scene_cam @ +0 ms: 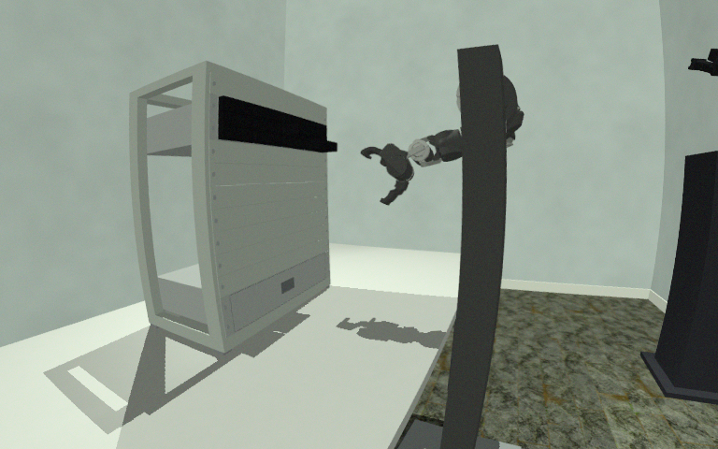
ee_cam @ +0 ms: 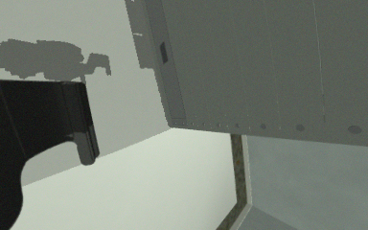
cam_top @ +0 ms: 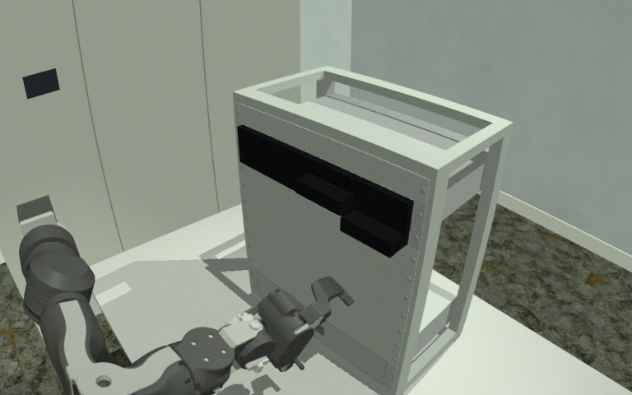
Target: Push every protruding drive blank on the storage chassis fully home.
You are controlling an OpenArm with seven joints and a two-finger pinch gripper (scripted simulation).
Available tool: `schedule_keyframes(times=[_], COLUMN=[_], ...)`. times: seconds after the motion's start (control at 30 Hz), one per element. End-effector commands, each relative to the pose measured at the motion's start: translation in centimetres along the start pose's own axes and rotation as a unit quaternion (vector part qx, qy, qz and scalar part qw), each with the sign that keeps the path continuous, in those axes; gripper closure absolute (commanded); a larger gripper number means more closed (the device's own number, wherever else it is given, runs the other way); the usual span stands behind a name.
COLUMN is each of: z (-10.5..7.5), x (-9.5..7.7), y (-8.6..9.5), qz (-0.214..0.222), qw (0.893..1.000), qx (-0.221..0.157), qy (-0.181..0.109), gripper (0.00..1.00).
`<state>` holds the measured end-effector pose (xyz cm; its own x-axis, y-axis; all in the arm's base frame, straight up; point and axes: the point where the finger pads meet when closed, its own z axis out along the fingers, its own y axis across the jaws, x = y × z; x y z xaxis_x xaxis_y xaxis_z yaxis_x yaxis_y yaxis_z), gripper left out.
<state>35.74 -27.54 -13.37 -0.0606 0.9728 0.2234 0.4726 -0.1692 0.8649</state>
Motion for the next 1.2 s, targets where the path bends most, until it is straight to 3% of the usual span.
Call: schedule_keyframes(times=[0.0,0.23,0.5,0.8,1.17], z=[0.0,-2.1,-4.8,-6.0,-6.1], x=[-0.9,4.4,8.6,10.1,10.3], y=[0.1,5.3,8.6,9.7,9.8], qz=[-0.002,-0.062,-0.106,-0.120,-0.122], qw=[1.000,0.992,0.975,0.966,0.965], qx=[-0.005,-0.111,-0.198,-0.229,-0.233], qy=[-0.020,-0.005,0.008,0.013,0.014], gripper=[0.00,0.00,0.00,0.00,0.00])
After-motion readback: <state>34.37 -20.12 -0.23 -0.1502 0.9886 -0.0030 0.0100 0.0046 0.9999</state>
